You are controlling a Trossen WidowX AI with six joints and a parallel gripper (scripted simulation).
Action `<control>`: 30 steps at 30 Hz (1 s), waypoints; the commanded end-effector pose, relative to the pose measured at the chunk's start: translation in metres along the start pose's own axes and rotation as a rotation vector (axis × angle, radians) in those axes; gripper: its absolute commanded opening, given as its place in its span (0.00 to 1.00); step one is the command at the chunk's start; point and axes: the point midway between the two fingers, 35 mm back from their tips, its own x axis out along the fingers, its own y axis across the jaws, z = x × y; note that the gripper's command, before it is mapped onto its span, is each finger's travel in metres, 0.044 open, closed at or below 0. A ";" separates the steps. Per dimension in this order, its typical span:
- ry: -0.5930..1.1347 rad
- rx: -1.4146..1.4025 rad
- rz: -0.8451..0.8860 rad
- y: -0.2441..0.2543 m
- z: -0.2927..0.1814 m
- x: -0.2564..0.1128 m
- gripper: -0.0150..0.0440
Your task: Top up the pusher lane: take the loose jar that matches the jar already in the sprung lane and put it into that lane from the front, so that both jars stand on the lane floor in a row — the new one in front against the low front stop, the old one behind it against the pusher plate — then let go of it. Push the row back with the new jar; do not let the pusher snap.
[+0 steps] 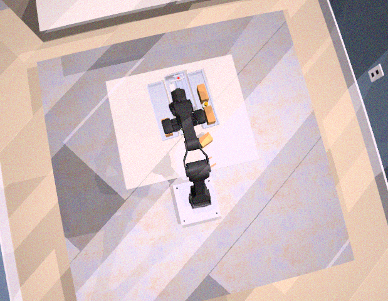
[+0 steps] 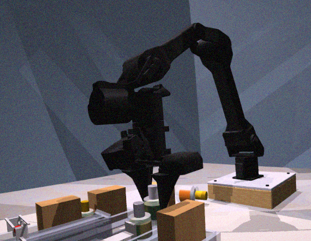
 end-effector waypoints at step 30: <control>-0.027 0.004 0.001 0.000 0.008 0.004 0.25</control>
